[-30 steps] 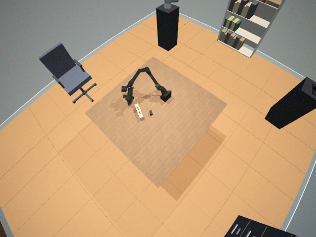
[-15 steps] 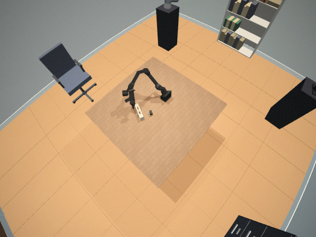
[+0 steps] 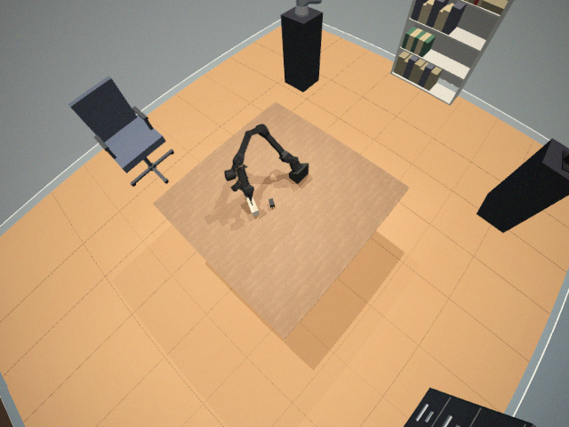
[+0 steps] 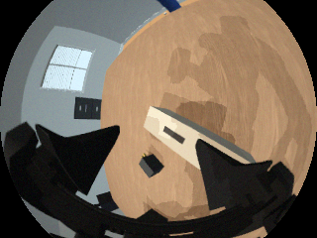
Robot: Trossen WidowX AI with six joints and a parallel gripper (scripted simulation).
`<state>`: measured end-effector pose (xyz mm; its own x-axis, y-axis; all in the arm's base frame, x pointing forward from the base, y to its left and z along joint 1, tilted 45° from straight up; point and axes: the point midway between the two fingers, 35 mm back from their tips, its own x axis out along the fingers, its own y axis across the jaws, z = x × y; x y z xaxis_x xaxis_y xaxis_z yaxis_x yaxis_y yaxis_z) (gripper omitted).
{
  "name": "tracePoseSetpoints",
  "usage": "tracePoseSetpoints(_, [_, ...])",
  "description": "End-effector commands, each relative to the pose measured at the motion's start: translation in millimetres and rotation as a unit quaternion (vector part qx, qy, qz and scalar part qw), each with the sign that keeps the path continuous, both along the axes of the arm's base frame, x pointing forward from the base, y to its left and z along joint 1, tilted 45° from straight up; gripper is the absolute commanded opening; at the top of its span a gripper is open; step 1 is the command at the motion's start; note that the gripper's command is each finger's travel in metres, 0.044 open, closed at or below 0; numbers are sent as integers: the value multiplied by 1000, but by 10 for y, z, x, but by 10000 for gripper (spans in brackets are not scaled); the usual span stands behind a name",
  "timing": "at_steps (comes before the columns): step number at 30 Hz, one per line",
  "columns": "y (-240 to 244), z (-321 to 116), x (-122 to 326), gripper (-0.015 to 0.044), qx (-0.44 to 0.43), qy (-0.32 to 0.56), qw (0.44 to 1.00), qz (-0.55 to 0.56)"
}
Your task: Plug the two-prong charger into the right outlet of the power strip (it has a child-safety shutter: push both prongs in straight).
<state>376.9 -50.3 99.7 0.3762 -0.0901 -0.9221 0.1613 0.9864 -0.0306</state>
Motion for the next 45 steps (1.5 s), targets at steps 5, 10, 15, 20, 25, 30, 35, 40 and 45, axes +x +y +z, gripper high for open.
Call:
tracePoseSetpoints(5, [245, -272, -125, 440, -40, 63, 996, 55])
tracePoseSetpoints(10, [344, -398, -201, 440, -67, 96, 990, 85])
tracePoseSetpoints(15, [413, -526, -298, 440, -102, 137, 978, 119])
tracePoseSetpoints(20, [481, -675, -432, 440, -154, 192, 954, 170])
tracePoseSetpoints(25, [537, -791, -560, 440, -206, 245, 921, 222])
tracePoseSetpoints(30, [586, -879, -671, 440, -258, 294, 878, 275])
tracePoseSetpoints(35, [630, -940, -768, 440, -310, 340, 825, 328])
tracePoseSetpoints(40, [674, -978, -846, 440, -360, 380, 763, 379])
tracePoseSetpoints(45, [699, -991, -876, 440, -384, 399, 728, 404])
